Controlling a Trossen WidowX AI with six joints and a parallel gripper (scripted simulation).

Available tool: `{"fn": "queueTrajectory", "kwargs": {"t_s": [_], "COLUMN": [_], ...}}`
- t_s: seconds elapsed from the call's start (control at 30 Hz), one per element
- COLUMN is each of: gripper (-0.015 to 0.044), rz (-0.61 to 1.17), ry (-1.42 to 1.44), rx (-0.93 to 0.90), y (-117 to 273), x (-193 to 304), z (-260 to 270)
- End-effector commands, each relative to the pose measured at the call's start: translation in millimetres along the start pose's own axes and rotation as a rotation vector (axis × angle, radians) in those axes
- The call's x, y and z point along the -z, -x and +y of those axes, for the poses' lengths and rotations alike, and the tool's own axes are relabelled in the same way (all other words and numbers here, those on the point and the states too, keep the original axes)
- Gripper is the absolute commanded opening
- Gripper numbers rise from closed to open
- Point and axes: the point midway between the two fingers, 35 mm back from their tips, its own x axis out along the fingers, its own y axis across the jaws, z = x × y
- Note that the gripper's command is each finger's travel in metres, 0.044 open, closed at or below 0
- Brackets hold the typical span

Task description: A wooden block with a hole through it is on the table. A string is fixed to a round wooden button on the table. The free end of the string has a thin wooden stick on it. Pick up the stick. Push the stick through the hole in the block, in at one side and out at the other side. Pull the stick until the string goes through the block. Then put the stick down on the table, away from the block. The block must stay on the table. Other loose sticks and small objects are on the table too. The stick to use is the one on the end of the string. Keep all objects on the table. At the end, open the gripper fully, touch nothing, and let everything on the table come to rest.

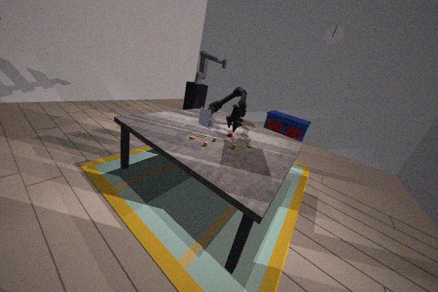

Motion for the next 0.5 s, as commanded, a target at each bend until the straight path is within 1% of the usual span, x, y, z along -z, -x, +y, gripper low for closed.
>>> {"fn": "queueTrajectory", "kwargs": {"t_s": [0.0, 0.13, 0.47], "gripper": [0.044, 0.044, 0.044], "rz": [-0.003, -0.002, 0.0], "ry": [-0.693, -1.067, -1.569], "rx": [-0.005, -0.006, -0.006], "y": [3.0, 5.2, 8.1], "x": [0.4, 0.7, 1.2], "z": [-2.5, -4.0, -5.9]}}
